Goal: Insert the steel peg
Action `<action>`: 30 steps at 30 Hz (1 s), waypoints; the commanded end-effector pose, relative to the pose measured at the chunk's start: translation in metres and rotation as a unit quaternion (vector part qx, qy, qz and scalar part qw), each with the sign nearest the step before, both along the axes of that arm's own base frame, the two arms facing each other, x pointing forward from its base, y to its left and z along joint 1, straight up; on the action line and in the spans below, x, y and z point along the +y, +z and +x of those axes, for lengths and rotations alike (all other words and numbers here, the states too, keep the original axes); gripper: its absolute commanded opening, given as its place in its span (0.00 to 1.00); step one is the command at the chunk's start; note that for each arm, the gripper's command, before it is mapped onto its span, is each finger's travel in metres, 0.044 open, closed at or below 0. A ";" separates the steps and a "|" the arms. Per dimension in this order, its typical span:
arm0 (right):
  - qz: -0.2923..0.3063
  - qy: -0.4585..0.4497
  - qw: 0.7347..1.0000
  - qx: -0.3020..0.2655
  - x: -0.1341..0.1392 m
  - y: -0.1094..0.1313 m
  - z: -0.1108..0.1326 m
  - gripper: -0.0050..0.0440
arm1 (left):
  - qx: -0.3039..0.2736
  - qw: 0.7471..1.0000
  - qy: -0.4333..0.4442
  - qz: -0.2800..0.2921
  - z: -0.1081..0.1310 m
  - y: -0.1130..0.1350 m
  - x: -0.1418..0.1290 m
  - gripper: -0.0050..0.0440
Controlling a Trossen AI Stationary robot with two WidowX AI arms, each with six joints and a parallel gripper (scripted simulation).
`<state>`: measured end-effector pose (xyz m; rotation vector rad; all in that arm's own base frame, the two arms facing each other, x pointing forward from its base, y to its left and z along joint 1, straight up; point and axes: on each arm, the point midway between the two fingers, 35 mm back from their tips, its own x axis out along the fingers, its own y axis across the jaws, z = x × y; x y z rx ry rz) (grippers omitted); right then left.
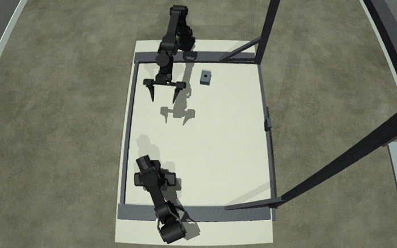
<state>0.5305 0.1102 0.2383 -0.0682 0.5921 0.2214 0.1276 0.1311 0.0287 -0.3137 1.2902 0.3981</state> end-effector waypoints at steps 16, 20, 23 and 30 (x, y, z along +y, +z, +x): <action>0.002 0.026 1.000 -0.009 -0.029 0.052 -0.196 1.00 | -0.008 1.000 0.000 0.010 0.004 0.006 0.005 0.00; 0.002 0.029 1.000 -0.007 -0.034 0.045 -0.224 1.00 | -0.012 1.000 0.000 0.016 0.006 0.011 0.007 0.00; 0.004 0.031 0.999 -0.012 -0.038 0.043 -0.245 1.00 | -0.012 1.000 0.001 0.016 0.006 0.013 0.007 0.00; 0.005 0.037 0.999 -0.020 -0.048 0.023 -0.298 1.00 | -0.012 1.000 0.001 0.016 0.007 0.026 0.007 0.00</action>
